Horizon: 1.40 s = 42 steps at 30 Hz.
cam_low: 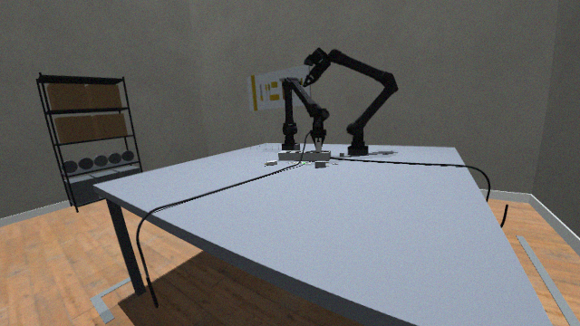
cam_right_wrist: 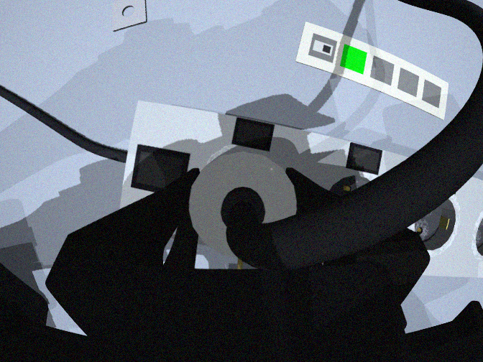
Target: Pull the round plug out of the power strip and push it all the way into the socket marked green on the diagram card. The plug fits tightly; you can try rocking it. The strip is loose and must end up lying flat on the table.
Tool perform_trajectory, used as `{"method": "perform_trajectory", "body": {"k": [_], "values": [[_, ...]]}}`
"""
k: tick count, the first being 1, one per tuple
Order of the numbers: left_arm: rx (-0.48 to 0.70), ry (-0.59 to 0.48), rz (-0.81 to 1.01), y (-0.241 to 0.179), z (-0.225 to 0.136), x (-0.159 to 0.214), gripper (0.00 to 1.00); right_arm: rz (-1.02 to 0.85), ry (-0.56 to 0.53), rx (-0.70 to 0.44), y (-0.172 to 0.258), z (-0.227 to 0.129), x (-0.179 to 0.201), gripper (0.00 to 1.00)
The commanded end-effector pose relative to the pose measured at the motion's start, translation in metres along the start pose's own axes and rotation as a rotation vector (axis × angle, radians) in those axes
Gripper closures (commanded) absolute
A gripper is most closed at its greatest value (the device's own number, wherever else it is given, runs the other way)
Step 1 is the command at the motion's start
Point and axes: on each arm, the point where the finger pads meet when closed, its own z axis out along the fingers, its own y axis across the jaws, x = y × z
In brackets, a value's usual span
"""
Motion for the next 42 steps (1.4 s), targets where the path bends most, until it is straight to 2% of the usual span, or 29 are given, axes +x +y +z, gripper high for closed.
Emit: {"method": "perform_trajectory", "body": {"k": [1,17,20,42], "values": [[0.005,-0.077,-0.008,-0.003,-0.029,-0.029,0.0,-0.039,0.074,0.032,-0.005,0.02,0.027,0.67],[0.005,-0.077,-0.008,-0.003,-0.029,-0.029,0.0,-0.024,0.059,0.024,-0.001,0.019,0.017,0.67],[0.005,-0.077,-0.008,-0.003,-0.029,-0.029,0.0,-0.016,0.051,0.016,0.003,0.016,0.006,0.67],[0.005,-0.077,-0.008,-0.003,-0.029,-0.029,0.0,-0.029,0.072,0.029,-0.009,0.022,0.023,0.67]]}}
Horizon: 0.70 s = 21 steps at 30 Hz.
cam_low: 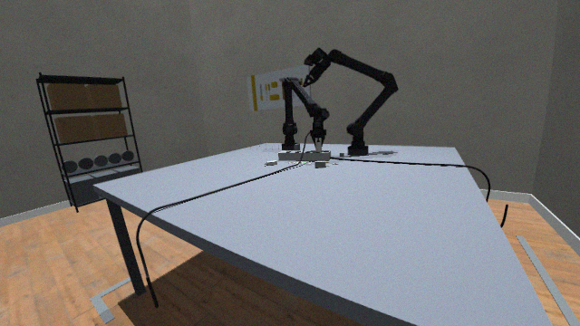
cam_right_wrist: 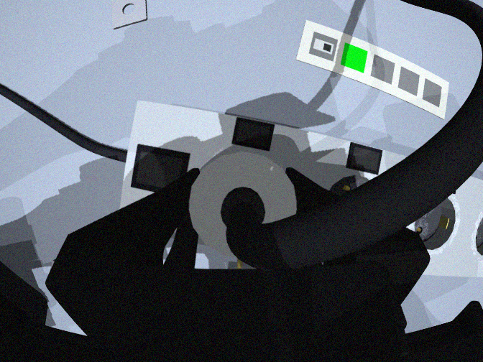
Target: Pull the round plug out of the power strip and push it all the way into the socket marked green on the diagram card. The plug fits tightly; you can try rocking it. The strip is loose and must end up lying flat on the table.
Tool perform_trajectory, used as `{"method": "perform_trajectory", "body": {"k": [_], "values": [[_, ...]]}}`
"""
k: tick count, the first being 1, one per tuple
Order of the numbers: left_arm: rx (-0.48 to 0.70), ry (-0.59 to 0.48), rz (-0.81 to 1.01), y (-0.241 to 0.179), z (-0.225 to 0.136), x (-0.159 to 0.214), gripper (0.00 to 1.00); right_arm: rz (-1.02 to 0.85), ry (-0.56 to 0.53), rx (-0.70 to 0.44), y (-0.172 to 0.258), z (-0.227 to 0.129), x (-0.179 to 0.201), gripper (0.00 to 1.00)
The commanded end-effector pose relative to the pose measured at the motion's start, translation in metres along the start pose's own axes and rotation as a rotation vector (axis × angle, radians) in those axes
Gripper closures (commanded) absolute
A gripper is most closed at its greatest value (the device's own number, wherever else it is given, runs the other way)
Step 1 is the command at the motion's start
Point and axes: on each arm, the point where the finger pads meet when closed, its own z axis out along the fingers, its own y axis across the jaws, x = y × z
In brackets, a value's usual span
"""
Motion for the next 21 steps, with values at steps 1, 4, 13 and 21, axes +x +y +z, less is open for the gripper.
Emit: {"method": "perform_trajectory", "body": {"k": [1,4,13,21], "values": [[0.005,-0.077,-0.008,-0.003,-0.029,-0.029,0.0,-0.017,0.041,0.016,-0.002,0.016,0.012,0.67],[0.0,-0.068,-0.018,-0.002,-0.029,-0.027,0.0,-0.016,0.043,0.011,0.006,0.002,0.006,0.67],[-0.039,0.014,-0.048,0.004,-0.028,-0.006,0.0,-0.018,0.099,0.039,-0.008,0.014,0.022,0.67],[-0.04,0.017,-0.049,0.004,-0.028,-0.006,0.0,-0.047,0.078,0.063,-0.01,0.021,0.05,0.67]]}}
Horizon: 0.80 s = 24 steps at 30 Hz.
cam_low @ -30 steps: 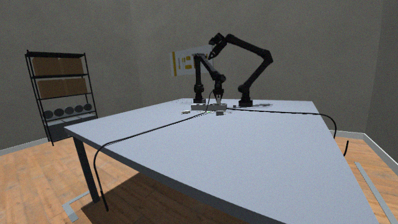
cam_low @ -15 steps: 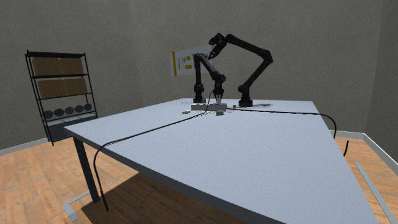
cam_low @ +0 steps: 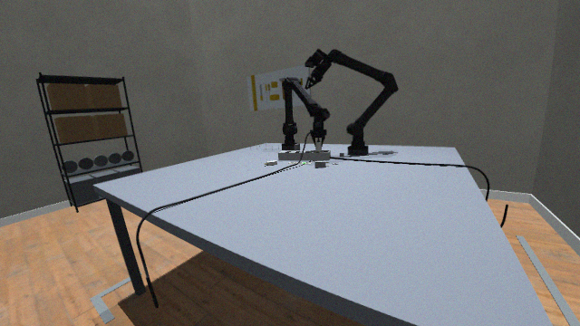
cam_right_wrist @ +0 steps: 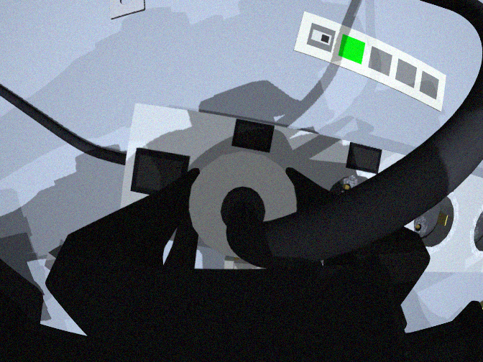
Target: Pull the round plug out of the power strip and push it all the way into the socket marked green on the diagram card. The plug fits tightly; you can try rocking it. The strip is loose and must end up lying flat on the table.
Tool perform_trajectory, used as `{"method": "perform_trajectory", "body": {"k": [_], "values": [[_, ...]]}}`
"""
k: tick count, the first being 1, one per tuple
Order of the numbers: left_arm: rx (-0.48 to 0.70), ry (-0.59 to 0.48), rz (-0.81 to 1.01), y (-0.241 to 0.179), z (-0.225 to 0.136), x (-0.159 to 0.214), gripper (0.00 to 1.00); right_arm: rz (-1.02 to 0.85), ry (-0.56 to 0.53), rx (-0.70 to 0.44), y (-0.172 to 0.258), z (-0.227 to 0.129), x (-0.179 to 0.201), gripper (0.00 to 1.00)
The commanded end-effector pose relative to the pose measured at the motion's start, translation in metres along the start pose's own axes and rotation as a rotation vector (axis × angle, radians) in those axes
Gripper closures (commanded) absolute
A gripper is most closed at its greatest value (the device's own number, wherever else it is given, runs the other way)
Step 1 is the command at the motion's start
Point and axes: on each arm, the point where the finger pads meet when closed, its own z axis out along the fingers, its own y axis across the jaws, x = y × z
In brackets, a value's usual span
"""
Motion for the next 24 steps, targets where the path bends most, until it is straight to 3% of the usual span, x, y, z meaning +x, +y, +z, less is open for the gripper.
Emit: {"method": "perform_trajectory", "body": {"k": [1,12,19,24], "values": [[0.003,-0.067,-0.016,-0.002,-0.029,-0.024,0.0,-0.033,0.075,0.053,-0.013,0.026,0.047,0.67],[0.004,-0.073,-0.016,-0.002,-0.029,-0.025,0.0,-0.037,0.194,0.048,-0.024,0.034,0.053,0.67],[0.004,-0.073,-0.016,-0.002,-0.029,-0.025,0.0,-0.041,0.094,0.059,-0.017,0.048,0.073,0.67],[0.004,-0.073,-0.016,-0.002,-0.029,-0.025,0.0,-0.039,0.079,0.062,-0.018,0.053,0.076,0.67]]}}
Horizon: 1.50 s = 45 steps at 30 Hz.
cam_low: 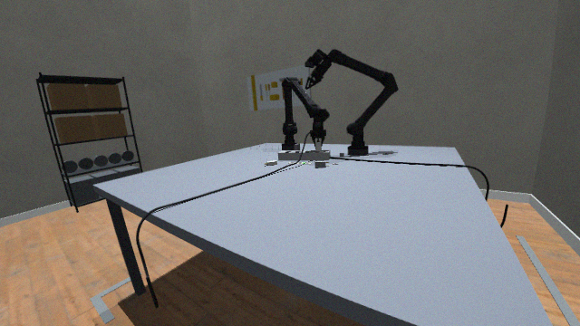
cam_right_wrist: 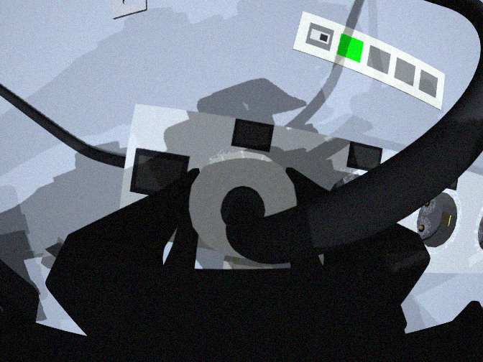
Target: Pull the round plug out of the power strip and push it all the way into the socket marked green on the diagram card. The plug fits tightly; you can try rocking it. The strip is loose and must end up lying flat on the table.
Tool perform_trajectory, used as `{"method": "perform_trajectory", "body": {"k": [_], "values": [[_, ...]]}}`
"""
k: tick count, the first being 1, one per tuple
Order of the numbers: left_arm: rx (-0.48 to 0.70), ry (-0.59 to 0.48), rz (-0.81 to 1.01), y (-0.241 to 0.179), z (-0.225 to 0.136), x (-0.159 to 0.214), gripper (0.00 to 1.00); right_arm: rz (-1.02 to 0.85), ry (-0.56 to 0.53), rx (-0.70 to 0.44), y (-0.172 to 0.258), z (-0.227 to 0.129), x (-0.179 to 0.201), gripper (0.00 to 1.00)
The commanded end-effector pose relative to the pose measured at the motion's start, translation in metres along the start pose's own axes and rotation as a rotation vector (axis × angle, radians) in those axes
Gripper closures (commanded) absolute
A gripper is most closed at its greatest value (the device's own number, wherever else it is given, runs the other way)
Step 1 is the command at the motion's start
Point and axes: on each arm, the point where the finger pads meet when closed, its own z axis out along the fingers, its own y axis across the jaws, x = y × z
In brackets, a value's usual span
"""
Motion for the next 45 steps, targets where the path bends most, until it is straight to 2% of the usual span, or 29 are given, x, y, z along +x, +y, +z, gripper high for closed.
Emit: {"method": "perform_trajectory", "body": {"k": [1,9,13,22,27,29,33,42,45], "values": [[0.005,-0.077,-0.011,-0.002,-0.03,-0.026,0.0,-0.039,0.126,0.065,-0.016,0.053,0.067,0.67],[0.0,-0.068,-0.015,-0.001,-0.029,-0.024,0.0,-0.032,0.22,0.043,-0.016,0.06,0.051,0.67],[-0.028,-0.033,-0.049,0.004,-0.029,-0.015,0.0,-0.032,0.204,0.058,-0.021,0.058,0.071,0.67],[-0.039,-0.021,-0.061,0.005,-0.029,-0.012,0.0,-0.034,0.116,0.065,-0.015,0.057,0.069,0.67],[-0.039,-0.022,-0.061,0.005,-0.029,-0.012,0.0,-0.035,0.196,0.065,-0.022,0.066,0.069,0.67],[-0.038,-0.025,-0.062,0.005,-0.029,-0.013,0.0,-0.031,0.208,0.049,-0.017,0.066,0.057,0.67],[-0.038,-0.025,-0.062,0.005,-0.029,-0.013,0.0,-0.032,0.231,0.049,-0.018,0.068,0.061,0.67],[-0.038,-0.025,-0.062,0.005,-0.029,-0.013,0.0,-0.039,0.122,0.065,-0.015,0.062,0.077,0.67],[-0.038,-0.025,-0.062,0.005,-0.029,-0.013,0.0,-0.032,0.135,0.071,-0.017,0.068,0.074,0.67]]}}
